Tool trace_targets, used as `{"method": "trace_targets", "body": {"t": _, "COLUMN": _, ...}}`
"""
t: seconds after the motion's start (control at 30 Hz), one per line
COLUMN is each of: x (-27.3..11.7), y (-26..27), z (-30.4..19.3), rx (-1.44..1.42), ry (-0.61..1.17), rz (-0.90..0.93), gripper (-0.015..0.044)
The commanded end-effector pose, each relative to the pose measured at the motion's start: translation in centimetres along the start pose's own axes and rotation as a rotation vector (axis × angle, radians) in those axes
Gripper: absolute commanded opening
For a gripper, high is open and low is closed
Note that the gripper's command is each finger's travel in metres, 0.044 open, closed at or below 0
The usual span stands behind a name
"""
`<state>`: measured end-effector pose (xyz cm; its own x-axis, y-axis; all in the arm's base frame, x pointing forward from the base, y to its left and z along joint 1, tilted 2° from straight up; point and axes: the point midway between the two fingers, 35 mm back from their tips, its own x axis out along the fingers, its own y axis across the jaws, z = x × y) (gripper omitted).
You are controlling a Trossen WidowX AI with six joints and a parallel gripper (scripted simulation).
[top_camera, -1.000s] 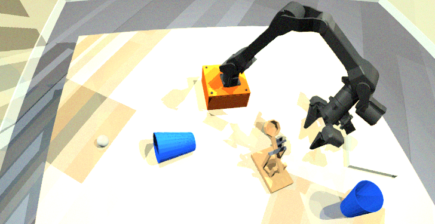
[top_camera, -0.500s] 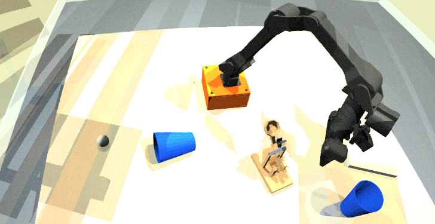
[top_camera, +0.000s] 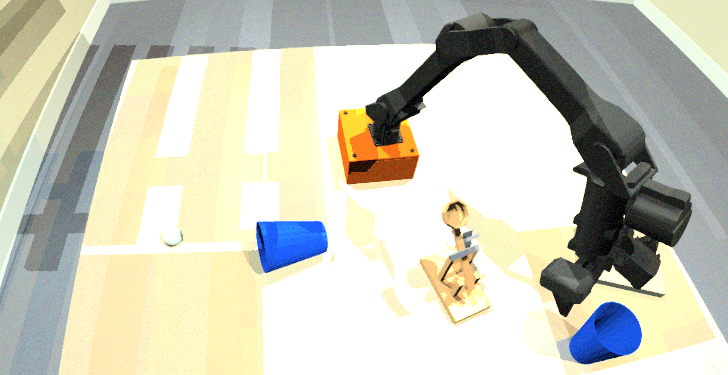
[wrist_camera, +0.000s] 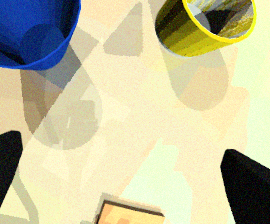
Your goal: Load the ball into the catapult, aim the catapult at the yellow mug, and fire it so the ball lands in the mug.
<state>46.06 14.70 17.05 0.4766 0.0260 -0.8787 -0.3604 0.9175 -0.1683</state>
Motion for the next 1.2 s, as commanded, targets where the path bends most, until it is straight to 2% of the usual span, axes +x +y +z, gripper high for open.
{"method": "trace_targets", "body": {"t": 0.0, "x": -0.3, "y": -1.9, "z": 2.1, "rx": 0.102, "ry": -0.076, "rz": 0.013, "gripper": 0.0440}}
{"method": "trace_targets", "body": {"t": 0.37, "x": -3.1, "y": -8.0, "z": 7.4, "rx": 0.350, "ry": -0.312, "rz": 0.045, "gripper": 0.0440}}
{"method": "trace_targets", "body": {"t": 0.5, "x": -3.5, "y": -9.3, "z": 6.9, "rx": 0.379, "ry": -0.324, "rz": 0.035, "gripper": 0.0440}}
{"method": "trace_targets", "body": {"t": 1.17, "x": -3.5, "y": -9.3, "z": 6.9, "rx": 0.379, "ry": -0.324, "rz": 0.035, "gripper": 0.0440}}
